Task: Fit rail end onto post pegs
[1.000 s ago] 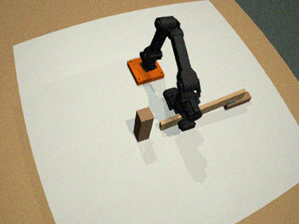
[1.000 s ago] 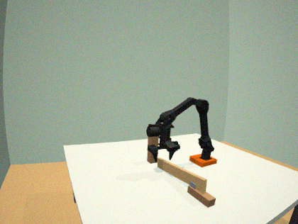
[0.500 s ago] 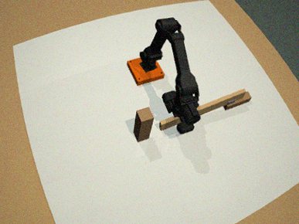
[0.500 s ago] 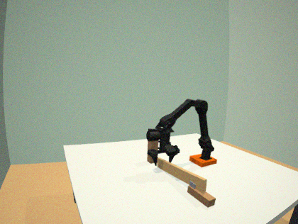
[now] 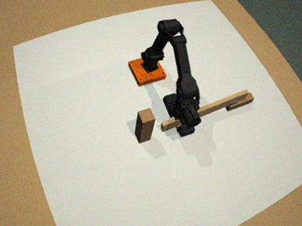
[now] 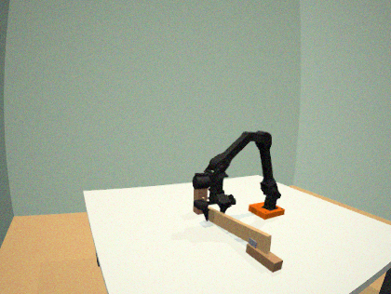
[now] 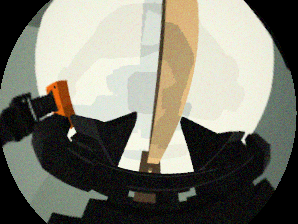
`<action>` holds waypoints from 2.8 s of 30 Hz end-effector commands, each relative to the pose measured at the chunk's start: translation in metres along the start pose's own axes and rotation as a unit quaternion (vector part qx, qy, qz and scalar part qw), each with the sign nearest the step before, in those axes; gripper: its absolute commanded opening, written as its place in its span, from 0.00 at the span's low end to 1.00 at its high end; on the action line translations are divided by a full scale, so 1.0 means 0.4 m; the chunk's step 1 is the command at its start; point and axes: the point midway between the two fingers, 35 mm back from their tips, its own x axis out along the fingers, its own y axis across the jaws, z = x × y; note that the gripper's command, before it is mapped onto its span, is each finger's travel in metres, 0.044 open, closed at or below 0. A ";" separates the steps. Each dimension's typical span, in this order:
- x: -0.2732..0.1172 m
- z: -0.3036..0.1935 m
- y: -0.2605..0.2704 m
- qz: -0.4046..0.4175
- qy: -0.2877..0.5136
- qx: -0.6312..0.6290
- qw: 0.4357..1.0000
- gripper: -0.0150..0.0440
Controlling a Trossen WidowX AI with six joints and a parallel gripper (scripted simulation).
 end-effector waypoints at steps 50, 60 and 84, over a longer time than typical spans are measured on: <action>-0.025 0.000 -0.001 0.002 -0.002 -0.002 1.000 0.25; -0.037 0.000 -0.004 0.002 -0.002 -0.002 1.000 0.25; -0.067 0.000 -0.008 0.002 -0.002 -0.002 1.000 0.25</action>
